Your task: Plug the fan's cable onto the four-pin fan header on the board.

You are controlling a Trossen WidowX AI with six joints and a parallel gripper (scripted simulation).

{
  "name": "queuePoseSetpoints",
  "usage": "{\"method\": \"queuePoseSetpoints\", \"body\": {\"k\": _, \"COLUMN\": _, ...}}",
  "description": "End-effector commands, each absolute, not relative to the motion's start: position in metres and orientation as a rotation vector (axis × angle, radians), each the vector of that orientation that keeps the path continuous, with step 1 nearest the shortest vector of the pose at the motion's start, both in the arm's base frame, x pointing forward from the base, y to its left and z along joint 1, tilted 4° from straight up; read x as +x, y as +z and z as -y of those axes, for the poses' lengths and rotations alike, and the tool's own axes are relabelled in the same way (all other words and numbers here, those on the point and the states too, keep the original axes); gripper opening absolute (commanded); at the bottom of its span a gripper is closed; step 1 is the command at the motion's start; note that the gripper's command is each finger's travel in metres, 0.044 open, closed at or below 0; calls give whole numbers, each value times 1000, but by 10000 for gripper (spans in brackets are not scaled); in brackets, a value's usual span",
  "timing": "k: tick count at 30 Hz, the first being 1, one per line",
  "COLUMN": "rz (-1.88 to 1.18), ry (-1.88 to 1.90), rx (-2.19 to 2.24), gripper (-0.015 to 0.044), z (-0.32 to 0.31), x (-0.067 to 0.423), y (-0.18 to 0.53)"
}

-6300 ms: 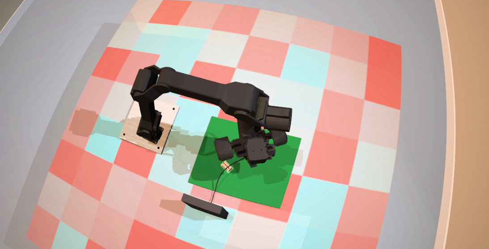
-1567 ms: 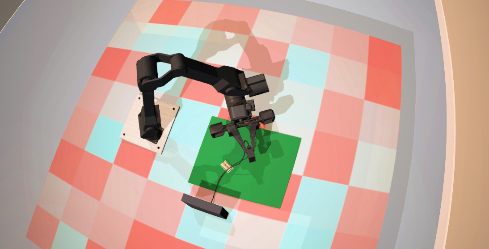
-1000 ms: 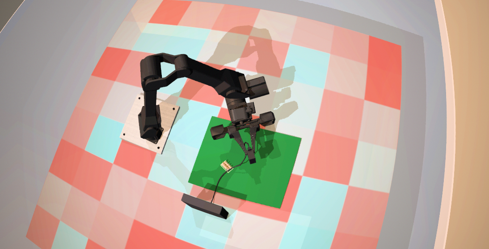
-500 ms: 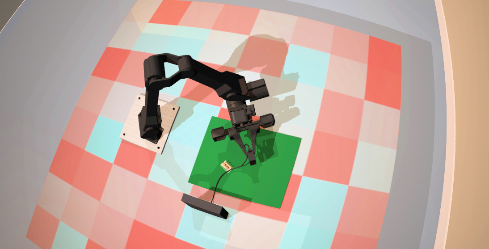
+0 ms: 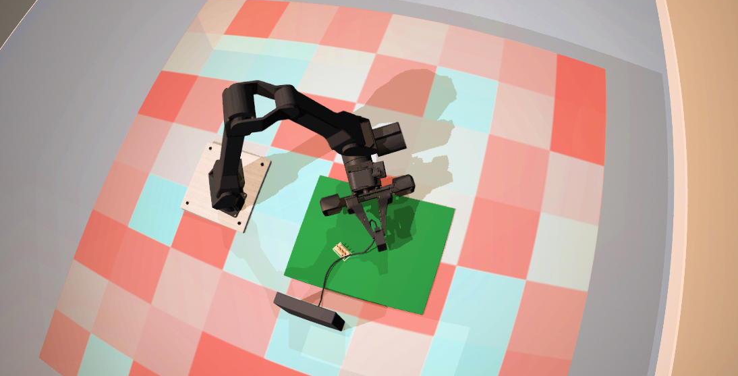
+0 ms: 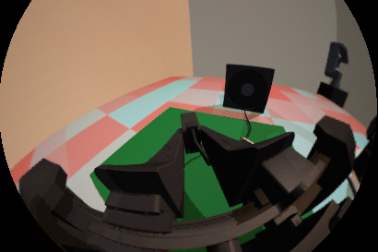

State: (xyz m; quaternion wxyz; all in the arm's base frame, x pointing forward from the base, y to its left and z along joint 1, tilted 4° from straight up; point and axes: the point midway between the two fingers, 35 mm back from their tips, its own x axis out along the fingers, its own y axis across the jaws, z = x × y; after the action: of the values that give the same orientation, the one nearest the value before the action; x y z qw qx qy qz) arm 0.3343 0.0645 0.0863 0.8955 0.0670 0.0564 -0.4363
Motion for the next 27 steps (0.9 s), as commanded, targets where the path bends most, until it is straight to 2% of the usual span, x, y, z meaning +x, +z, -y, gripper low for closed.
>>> {"method": "queuePoseSetpoints", "body": {"k": 1, "rz": -118, "ry": -905, "rx": 130, "gripper": 0, "z": -64, "x": 334, "y": 82}}
{"method": "queuePoseSetpoints", "body": {"k": 27, "rz": -118, "ry": -905, "rx": 129, "gripper": 0, "z": -65, "x": 336, "y": 59}}
